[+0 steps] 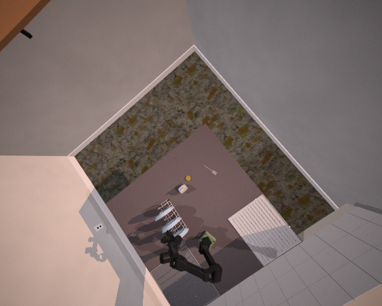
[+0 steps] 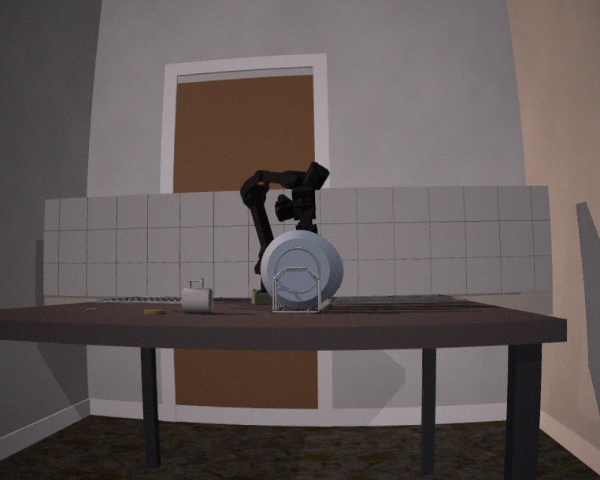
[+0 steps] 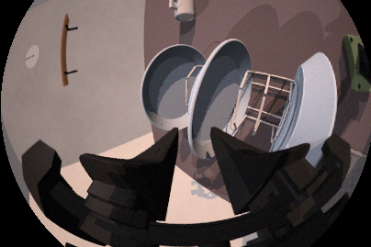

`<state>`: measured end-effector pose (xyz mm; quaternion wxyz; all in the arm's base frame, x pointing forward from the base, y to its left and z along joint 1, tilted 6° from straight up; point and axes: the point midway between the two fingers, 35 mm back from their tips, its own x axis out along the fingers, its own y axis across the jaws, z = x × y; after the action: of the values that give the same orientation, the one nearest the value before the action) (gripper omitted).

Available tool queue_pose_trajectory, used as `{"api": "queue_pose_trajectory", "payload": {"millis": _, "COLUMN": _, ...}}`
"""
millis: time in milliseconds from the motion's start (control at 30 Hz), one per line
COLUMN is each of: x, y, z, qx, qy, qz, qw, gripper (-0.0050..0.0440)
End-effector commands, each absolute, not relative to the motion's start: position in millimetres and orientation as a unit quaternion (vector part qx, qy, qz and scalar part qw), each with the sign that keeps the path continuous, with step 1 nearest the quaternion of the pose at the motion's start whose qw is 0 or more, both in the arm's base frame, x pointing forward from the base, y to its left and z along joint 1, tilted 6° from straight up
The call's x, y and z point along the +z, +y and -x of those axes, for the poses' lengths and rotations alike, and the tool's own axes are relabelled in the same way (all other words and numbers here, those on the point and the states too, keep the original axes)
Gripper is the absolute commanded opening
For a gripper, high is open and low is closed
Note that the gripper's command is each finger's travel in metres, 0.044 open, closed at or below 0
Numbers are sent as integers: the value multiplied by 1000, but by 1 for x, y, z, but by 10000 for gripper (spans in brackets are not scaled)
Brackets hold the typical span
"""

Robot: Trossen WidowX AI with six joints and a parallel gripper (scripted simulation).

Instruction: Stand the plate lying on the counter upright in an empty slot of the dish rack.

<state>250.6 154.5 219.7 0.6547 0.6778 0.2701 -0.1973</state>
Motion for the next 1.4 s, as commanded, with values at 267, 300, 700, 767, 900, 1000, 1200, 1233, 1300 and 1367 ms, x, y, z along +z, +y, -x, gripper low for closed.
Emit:
{"api": "queue_pose_trajectory", "payload": {"millis": 267, "x": 221, "y": 154, "z": -252, "qx": -196, "qy": 266, "qz": -680, "qw": 655, "gripper": 271}}
{"api": "queue_pose_trajectory", "payload": {"millis": 300, "x": 221, "y": 155, "z": -251, "qx": -195, "qy": 267, "qz": -680, "qw": 654, "gripper": 271}}
{"api": "queue_pose_trajectory", "payload": {"millis": 700, "x": 231, "y": 154, "z": -250, "qx": -197, "qy": 270, "qz": -678, "qw": 655, "gripper": 271}}
{"api": "queue_pose_trajectory", "payload": {"millis": 767, "x": 233, "y": 154, "z": -249, "qx": -197, "qy": 270, "qz": -678, "qw": 655, "gripper": 271}}
{"api": "queue_pose_trajectory", "payload": {"millis": 900, "x": 236, "y": 154, "z": -249, "qx": -197, "qy": 270, "qz": -678, "qw": 655, "gripper": 271}}
{"api": "queue_pose_trajectory", "payload": {"millis": 1000, "x": 240, "y": 154, "z": -249, "qx": -197, "qy": 270, "qz": -678, "qw": 655, "gripper": 271}}
{"api": "queue_pose_trajectory", "payload": {"millis": 1200, "x": 248, "y": 153, "z": -248, "qx": -197, "qy": 270, "qz": -678, "qw": 655, "gripper": 271}}
{"api": "queue_pose_trajectory", "payload": {"millis": 1233, "x": 249, "y": 153, "z": -248, "qx": -197, "qy": 270, "qz": -678, "qw": 655, "gripper": 271}}
{"api": "queue_pose_trajectory", "payload": {"millis": 1300, "x": 252, "y": 153, "z": -247, "qx": -197, "qy": 270, "qz": -678, "qw": 655, "gripper": 271}}
{"api": "queue_pose_trajectory", "payload": {"millis": 1367, "x": 253, "y": 153, "z": -247, "qx": -197, "qy": 270, "qz": -678, "qw": 655, "gripper": 271}}
